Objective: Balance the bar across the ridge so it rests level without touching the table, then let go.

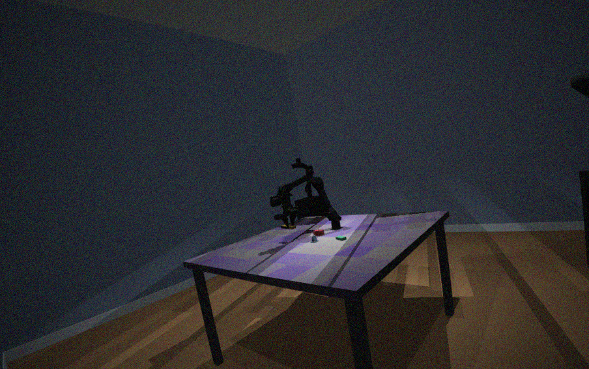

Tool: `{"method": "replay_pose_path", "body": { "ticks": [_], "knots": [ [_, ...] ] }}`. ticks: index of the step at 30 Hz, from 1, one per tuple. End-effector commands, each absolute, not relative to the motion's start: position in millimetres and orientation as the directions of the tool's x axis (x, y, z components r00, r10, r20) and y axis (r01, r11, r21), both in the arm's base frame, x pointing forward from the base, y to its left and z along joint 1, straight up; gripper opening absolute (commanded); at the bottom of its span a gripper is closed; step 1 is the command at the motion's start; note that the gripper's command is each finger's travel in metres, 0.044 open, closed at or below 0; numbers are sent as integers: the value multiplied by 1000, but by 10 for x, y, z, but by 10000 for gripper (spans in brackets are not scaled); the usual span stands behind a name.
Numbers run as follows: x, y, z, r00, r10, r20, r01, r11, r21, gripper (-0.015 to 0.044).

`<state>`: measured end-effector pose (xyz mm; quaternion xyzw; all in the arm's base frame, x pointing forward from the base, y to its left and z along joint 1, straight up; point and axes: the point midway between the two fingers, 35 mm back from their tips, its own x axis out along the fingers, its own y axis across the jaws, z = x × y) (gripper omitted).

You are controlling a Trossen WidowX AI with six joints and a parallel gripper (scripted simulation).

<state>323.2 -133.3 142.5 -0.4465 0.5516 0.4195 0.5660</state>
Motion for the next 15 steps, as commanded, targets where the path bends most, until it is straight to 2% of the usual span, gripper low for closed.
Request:
{"method": "replay_pose_path", "body": {
  "ticks": [1,15],
  "knots": [
    [3252,-1185,1411,33,-12,-999,-972,234,-35,0],
    [3338,-636,1418,34,-7,-999,-987,157,-35,0]
  ]
}}
